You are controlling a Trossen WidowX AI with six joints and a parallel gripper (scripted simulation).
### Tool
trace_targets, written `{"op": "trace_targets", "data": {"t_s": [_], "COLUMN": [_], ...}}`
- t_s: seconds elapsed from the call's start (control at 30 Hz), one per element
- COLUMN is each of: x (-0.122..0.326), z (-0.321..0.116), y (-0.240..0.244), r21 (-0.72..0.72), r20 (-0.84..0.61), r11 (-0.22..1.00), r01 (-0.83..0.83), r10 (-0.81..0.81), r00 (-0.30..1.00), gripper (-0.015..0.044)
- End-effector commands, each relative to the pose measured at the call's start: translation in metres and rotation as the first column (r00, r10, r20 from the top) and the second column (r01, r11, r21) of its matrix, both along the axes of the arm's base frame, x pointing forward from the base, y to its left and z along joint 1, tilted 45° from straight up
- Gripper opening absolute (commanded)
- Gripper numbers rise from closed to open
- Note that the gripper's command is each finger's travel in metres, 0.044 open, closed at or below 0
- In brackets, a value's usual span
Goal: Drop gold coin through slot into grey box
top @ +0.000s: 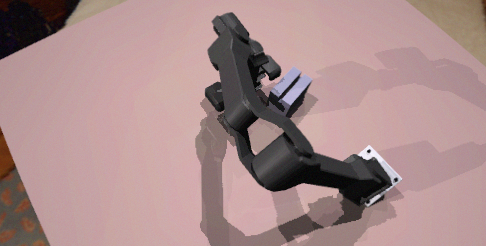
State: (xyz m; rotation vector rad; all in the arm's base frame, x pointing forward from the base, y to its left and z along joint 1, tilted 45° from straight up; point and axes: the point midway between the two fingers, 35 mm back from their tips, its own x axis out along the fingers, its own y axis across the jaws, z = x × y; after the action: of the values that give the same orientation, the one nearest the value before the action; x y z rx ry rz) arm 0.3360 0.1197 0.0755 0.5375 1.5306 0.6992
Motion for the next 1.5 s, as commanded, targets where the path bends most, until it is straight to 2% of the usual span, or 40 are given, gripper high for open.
{"op": "trace_targets", "data": {"t_s": [0.0,1.37,1.47], "x": [0.000,0.008,0.008], "z": [0.000,0.066,0.066], "y": [0.001,-0.067,-0.067], "r21": [0.001,-0.003,-0.008], "r20": [-0.003,-0.004,-0.039], "r11": [1.000,1.000,0.999], "r01": [0.002,0.002,0.038], "r10": [-0.002,-0.002,-0.038], "r00": [1.000,1.000,0.998], "gripper": [0.0000,0.0000,0.0000]}}
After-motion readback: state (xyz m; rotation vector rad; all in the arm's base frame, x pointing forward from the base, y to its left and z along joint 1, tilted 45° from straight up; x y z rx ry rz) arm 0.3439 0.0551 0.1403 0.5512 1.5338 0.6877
